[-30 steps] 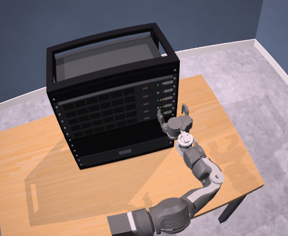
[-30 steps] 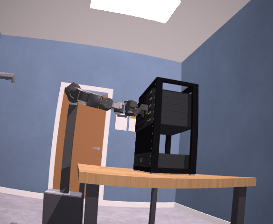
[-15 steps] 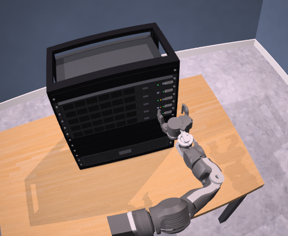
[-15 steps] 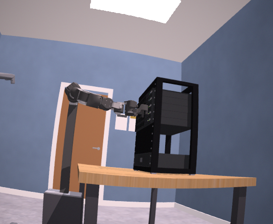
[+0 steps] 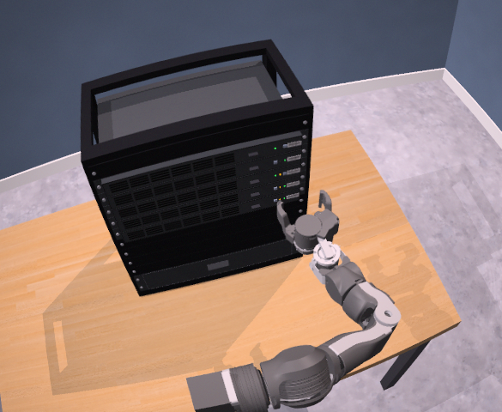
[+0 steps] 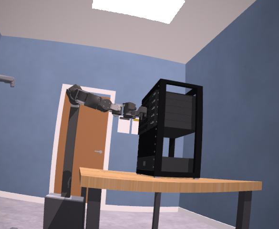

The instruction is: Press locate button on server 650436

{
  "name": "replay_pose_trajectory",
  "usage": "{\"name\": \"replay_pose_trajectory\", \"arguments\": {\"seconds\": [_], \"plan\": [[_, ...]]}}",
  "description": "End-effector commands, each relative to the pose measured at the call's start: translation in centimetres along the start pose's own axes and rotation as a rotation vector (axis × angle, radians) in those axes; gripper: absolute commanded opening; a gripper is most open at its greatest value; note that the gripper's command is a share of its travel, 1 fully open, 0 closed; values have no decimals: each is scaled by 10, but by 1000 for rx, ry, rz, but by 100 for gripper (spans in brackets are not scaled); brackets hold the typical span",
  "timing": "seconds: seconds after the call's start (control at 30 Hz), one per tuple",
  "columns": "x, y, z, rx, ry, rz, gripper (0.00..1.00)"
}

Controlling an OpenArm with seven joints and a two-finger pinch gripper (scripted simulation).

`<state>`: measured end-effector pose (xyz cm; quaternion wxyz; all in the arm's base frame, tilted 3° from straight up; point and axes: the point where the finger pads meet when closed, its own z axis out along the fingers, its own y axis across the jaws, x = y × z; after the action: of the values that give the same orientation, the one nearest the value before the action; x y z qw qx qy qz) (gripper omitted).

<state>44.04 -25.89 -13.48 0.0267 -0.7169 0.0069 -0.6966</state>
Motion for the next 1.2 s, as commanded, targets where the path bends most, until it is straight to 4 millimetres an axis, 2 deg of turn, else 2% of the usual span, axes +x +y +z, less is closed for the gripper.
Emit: {"name": "replay_pose_trajectory", "arguments": {"seconds": [0.0,0.3,0.6,1.17], "plan": [[3,2,-3,-10,10,5,60],[3,2,-21,-10,10,5,60],[4,2,-23,-10,10,5,60],[32,2,-23,-10,10,5,60]]}}
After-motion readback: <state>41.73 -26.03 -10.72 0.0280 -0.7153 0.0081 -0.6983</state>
